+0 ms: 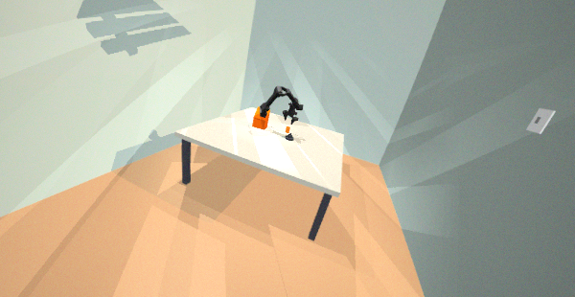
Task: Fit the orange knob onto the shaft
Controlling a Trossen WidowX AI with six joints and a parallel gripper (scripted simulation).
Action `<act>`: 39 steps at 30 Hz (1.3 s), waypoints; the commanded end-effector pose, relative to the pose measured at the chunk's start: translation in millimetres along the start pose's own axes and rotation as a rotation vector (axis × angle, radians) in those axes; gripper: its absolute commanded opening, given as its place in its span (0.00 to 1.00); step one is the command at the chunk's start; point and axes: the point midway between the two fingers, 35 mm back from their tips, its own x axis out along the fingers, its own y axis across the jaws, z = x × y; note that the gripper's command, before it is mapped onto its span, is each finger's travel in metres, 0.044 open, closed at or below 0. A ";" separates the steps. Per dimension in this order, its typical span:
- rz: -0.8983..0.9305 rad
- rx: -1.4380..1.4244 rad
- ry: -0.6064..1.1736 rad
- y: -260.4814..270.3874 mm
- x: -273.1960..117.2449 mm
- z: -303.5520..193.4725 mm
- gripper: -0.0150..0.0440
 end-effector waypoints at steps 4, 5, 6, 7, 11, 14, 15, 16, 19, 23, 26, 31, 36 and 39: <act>-0.153 -0.012 0.108 -6.8 -26.8 4.4 1.00; -0.153 -0.012 0.108 -6.8 -26.8 4.4 1.00; -0.153 -0.012 0.108 -6.8 -26.8 4.4 1.00; -0.153 -0.012 0.108 -6.8 -26.8 4.4 1.00; -0.156 0.045 0.103 -6.9 -26.8 4.4 1.00; -0.168 0.302 0.083 -7.0 -26.4 4.4 1.00; -0.172 0.395 0.075 -7.0 -26.3 4.4 1.00; -0.176 0.488 0.067 -7.0 -26.2 4.4 1.00; -0.187 0.767 0.043 -7.1 -25.8 4.4 1.00; -0.193 0.988 0.022 -7.2 -25.5 4.3 1.00; -0.193 0.988 0.022 -7.2 -25.5 4.3 1.00; -0.193 0.988 0.022 -7.2 -25.5 4.3 1.00; -0.196 1.045 0.017 -12.4 7.7 0.4 1.00; -0.196 1.045 0.017 -12.6 8.9 0.3 1.00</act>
